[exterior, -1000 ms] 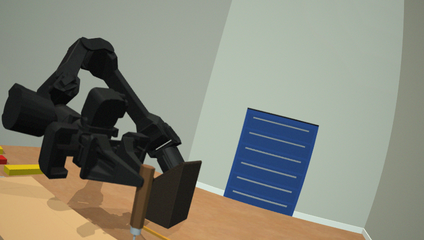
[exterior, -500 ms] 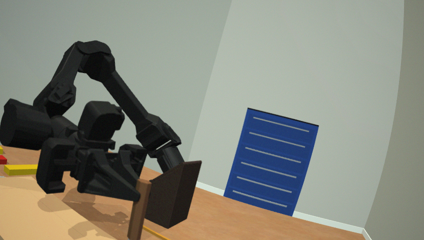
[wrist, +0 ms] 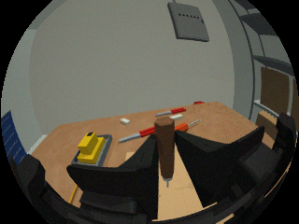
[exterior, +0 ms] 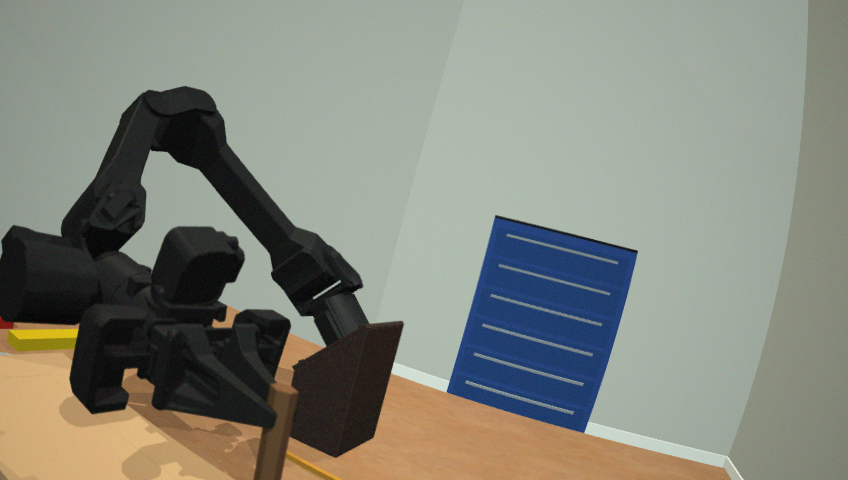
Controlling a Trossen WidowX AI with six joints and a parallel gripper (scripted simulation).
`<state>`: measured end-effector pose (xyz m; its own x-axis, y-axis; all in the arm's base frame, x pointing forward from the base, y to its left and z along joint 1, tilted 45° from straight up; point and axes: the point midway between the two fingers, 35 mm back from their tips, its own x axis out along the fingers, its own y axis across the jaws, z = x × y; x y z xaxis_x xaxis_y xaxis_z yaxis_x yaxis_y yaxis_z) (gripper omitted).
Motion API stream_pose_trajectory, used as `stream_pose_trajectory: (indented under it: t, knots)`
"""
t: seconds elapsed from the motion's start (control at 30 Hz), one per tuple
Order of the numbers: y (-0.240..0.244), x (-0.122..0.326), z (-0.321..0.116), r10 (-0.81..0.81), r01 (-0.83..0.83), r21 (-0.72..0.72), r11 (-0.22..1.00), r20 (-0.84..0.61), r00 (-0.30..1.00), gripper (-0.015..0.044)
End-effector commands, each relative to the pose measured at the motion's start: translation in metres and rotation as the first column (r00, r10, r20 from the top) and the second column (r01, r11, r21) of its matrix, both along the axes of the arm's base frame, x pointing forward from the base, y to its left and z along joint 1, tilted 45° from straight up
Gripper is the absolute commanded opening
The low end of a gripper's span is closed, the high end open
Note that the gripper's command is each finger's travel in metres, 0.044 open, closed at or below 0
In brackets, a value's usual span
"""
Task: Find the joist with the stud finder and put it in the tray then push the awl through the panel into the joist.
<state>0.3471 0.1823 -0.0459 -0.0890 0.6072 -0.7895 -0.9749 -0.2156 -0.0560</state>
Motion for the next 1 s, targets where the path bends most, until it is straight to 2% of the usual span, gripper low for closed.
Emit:
stream_pose_trajectory:
  t: [0.0, 0.97]
  knots:
    - [-0.004, 0.001, -0.006, 0.003, -0.003, 0.006, 1.000, -0.003, 1.000, 0.0000]
    - [-0.020, 0.004, -0.022, 0.003, -0.003, 0.006, 1.000, -0.004, 1.000, 0.0000]
